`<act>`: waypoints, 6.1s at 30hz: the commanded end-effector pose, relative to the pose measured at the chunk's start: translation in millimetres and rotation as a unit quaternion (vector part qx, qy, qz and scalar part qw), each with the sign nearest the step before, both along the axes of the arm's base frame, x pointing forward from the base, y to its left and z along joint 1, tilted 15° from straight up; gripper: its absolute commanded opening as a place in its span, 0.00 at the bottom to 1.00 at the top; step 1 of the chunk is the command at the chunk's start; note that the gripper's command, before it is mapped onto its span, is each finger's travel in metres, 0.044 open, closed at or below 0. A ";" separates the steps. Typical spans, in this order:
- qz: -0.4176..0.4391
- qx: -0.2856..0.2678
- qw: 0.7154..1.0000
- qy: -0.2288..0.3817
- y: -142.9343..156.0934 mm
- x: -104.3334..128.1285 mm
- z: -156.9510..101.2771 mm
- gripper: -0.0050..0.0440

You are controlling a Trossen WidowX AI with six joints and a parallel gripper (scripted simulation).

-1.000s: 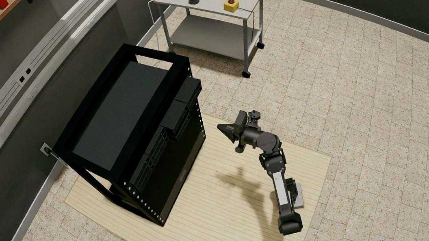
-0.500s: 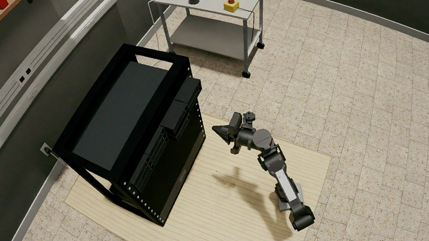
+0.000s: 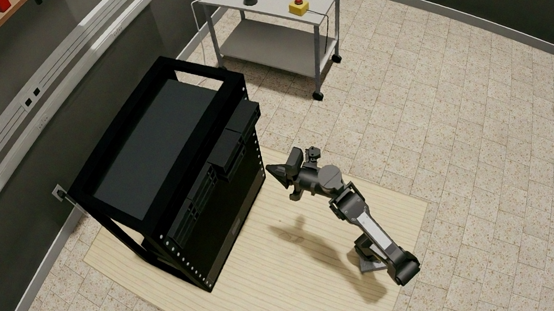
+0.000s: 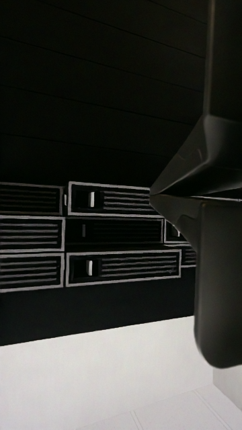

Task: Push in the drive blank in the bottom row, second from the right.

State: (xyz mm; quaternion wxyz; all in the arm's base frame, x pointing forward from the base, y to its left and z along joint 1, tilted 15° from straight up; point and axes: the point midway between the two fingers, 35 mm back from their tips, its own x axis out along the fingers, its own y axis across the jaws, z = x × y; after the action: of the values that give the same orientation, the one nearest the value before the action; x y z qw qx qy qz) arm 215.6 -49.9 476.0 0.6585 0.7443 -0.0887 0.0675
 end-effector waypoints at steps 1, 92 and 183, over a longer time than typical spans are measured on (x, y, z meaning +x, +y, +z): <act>-0.005 -0.005 1.000 -0.008 5.7 5.3 7.6 0.00; -0.005 -0.005 1.000 -0.008 15.1 72.6 27.4 0.00; -0.005 -0.005 1.000 -0.008 14.7 96.8 34.1 0.00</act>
State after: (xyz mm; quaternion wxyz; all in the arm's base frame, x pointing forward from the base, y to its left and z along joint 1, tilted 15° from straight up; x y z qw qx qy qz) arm 314.5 -37.1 498.9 0.6604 0.7432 -0.0894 0.0590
